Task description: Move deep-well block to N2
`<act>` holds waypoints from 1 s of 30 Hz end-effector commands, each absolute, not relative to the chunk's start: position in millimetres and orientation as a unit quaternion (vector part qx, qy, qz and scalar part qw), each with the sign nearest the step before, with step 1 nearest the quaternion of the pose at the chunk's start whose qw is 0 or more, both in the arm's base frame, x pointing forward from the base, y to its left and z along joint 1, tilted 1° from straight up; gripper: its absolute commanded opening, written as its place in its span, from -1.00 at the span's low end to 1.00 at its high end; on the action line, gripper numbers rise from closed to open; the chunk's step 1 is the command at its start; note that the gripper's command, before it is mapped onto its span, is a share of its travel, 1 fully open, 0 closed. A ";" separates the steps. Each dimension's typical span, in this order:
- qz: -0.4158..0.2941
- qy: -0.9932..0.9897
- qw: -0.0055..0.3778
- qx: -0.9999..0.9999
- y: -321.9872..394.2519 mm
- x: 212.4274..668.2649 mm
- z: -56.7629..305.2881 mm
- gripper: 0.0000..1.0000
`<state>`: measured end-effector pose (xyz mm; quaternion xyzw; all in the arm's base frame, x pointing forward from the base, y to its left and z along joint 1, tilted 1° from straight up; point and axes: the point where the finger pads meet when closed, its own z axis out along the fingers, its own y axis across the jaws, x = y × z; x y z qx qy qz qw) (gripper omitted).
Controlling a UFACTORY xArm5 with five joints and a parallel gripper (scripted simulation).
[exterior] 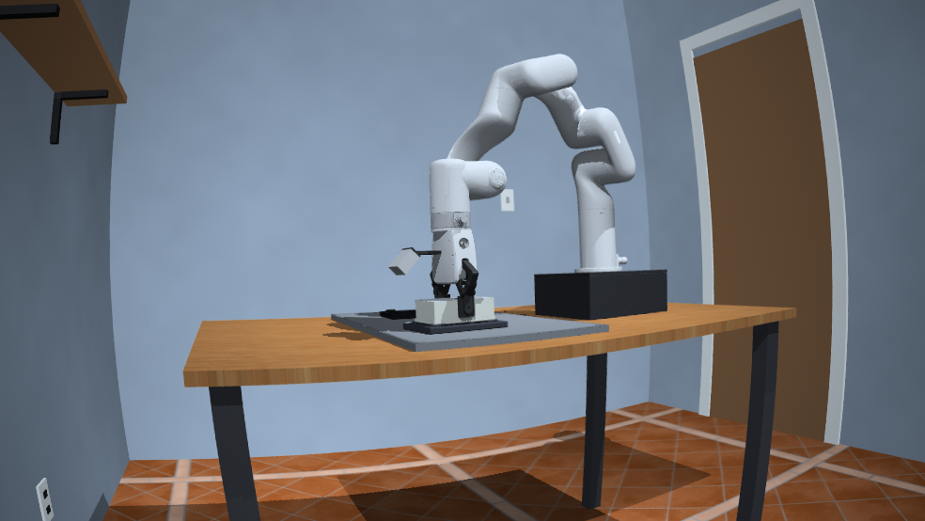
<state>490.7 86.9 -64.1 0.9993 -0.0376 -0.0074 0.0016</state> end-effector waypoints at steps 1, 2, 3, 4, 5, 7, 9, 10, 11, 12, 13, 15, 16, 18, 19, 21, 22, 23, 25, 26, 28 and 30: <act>-0.005 -0.038 0.001 0.999 87.2 492.2 -63.5 -1.00; -0.005 -0.038 0.001 0.999 87.2 492.2 -63.7 -1.00; -0.005 -0.038 0.001 0.999 87.2 492.2 -63.9 -1.00; -0.005 -0.038 0.001 0.999 87.2 492.2 -64.0 -1.00; -0.005 -0.038 0.001 0.999 87.2 492.2 -64.2 -1.00; -0.005 -0.038 0.001 0.999 87.2 492.2 -64.5 -1.00; -0.005 -0.038 0.001 0.999 87.2 492.2 -64.5 -1.00; -0.005 -0.038 0.001 0.999 87.2 492.2 -64.7 -1.00; -0.005 -0.038 0.001 0.999 87.2 492.2 -64.9 -1.00; -0.005 -0.038 0.001 0.999 87.2 492.2 -65.0 -1.00; -0.005 -0.038 0.001 0.999 87.2 492.2 -65.0 -1.00; -0.005 -0.038 0.001 0.999 87.2 492.2 -65.4 1.00; -0.005 -0.038 0.001 0.999 87.2 492.2 -65.4 1.00; -0.005 -0.038 0.001 0.999 87.2 492.2 -65.4 1.00; -0.005 -0.038 0.001 0.999 87.2 492.2 -65.4 1.00; -0.005 -0.038 0.001 0.999 87.2 492.2 -65.4 1.00; -0.005 -0.038 0.001 0.999 87.2 492.2 -65.4 1.00; -0.005 -0.038 0.001 0.999 87.2 492.2 -65.4 1.00; -0.005 -0.038 0.001 0.999 87.2 492.2 -65.4 1.00; -0.005 -0.038 0.001 0.999 87.2 492.2 -65.4 1.00; -0.005 -0.038 0.001 0.999 87.2 492.2 -65.4 1.00; -0.005 -0.038 0.001 0.999 87.2 492.2 -65.4 1.00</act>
